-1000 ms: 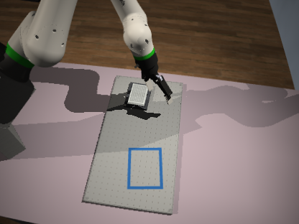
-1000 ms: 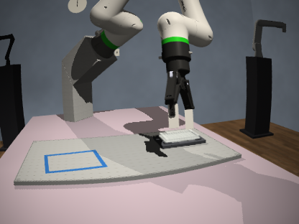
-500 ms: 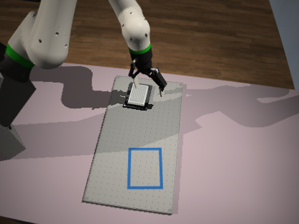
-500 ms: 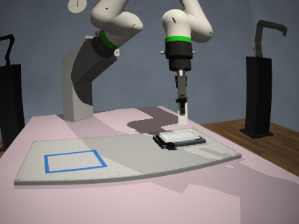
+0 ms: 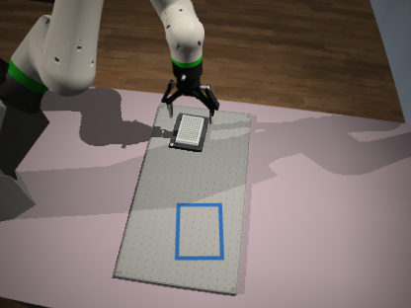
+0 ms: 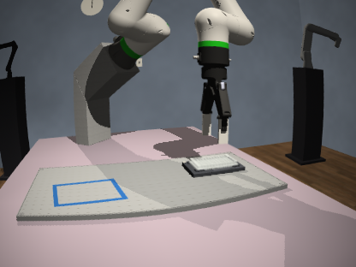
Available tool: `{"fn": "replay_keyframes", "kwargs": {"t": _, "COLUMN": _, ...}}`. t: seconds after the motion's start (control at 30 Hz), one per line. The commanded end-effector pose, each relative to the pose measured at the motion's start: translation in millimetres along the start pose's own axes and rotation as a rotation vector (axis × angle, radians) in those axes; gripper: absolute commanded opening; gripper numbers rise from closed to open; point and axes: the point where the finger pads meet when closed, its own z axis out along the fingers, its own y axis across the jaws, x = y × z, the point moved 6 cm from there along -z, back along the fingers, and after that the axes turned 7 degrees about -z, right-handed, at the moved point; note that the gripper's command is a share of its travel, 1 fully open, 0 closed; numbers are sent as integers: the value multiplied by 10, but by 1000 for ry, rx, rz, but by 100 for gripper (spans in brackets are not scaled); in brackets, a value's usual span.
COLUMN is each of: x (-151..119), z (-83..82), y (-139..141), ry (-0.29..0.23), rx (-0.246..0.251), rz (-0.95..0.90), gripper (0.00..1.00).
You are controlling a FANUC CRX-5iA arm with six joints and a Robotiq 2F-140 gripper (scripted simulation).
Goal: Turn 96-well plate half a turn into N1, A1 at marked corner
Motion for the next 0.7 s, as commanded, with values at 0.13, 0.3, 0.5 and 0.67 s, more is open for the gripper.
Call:
{"fn": "replay_keyframes", "kwargs": {"t": 0.13, "x": -7, "z": -21, "y": -26, "ry": 43, "rx": 41, "rz": -33, "gripper": 100}}
{"fn": "replay_keyframes", "kwargs": {"t": 0.3, "x": -7, "z": -21, "y": -26, "ry": 43, "rx": 41, "rz": -33, "gripper": 100}}
{"fn": "replay_keyframes", "kwargs": {"t": 0.5, "x": -3, "z": 62, "y": -30, "ry": 43, "rx": 41, "rz": -33, "gripper": 100}}
{"fn": "replay_keyframes", "kwargs": {"t": 0.67, "x": -1, "z": 112, "y": -32, "ry": 43, "rx": 41, "rz": -33, "gripper": 100}}
